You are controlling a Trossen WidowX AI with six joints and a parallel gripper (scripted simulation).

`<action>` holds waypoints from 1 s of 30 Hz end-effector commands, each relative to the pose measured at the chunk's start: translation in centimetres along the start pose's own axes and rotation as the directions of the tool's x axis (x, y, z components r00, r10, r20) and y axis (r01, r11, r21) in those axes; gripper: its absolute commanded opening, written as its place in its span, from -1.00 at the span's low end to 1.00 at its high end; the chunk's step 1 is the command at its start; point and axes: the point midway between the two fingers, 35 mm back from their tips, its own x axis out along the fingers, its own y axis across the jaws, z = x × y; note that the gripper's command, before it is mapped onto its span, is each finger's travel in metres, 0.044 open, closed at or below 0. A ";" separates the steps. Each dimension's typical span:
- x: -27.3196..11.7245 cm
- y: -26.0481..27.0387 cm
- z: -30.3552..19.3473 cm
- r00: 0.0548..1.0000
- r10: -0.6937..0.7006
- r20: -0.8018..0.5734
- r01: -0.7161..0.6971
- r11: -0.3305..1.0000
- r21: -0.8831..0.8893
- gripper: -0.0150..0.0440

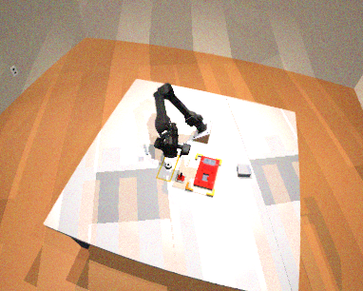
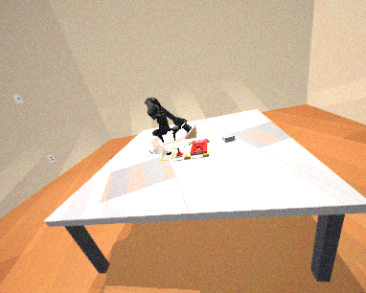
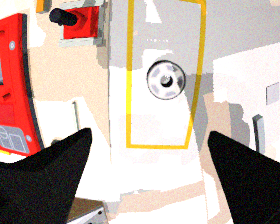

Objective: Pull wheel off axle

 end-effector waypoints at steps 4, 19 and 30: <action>-3.2 2.1 -5.6 1.000 -0.004 -0.007 0.004 1.000 -0.003 1.00; -3.3 2.1 -5.7 1.000 -0.005 -0.007 0.005 1.000 -0.002 1.00; -3.3 2.1 -5.7 1.000 -0.005 -0.007 0.005 1.000 -0.002 1.00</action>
